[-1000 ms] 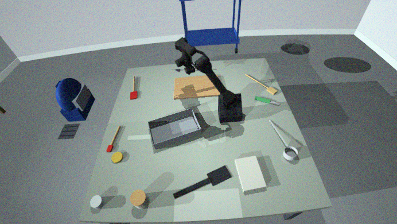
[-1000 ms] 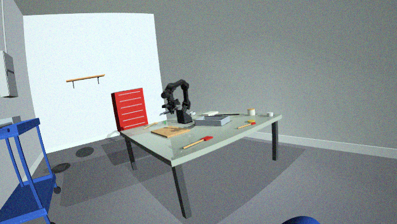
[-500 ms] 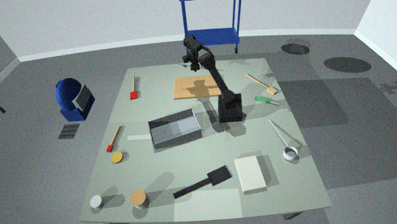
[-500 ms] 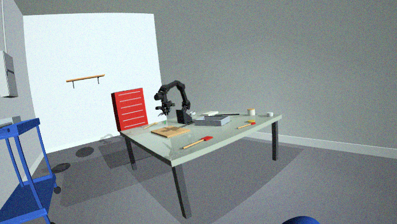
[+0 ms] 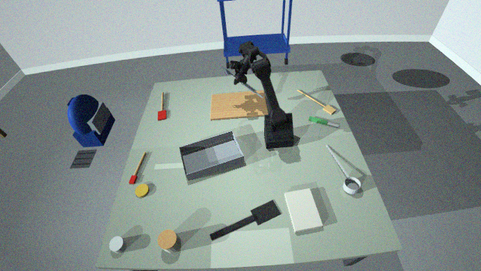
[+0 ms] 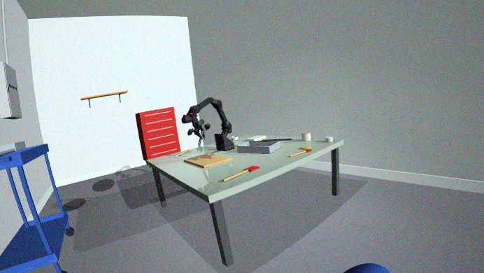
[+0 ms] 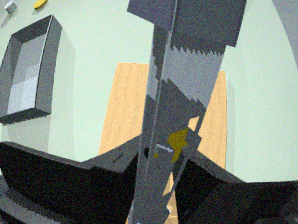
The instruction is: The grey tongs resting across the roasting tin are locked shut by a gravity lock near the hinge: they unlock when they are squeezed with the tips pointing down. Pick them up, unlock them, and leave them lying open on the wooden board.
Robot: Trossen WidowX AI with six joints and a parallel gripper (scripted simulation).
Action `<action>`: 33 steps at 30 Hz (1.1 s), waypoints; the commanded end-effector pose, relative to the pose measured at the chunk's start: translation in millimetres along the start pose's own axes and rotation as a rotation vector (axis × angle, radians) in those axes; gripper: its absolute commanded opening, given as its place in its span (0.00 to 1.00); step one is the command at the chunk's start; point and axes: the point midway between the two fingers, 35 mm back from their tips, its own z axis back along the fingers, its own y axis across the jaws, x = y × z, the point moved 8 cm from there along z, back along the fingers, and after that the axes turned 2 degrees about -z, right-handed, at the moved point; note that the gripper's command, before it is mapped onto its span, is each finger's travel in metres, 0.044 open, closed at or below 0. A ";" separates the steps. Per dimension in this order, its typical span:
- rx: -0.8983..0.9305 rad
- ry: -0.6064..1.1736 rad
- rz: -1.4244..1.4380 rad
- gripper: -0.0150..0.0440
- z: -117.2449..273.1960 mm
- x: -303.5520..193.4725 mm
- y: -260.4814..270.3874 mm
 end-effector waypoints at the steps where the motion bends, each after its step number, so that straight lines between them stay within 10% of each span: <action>1: -0.001 -0.179 0.019 0.00 14.1 -8.9 0.8; 13: -0.026 -0.663 0.061 0.00 46.5 -44.0 6.1; 33: -0.026 -0.670 0.062 0.00 47.0 -44.6 6.2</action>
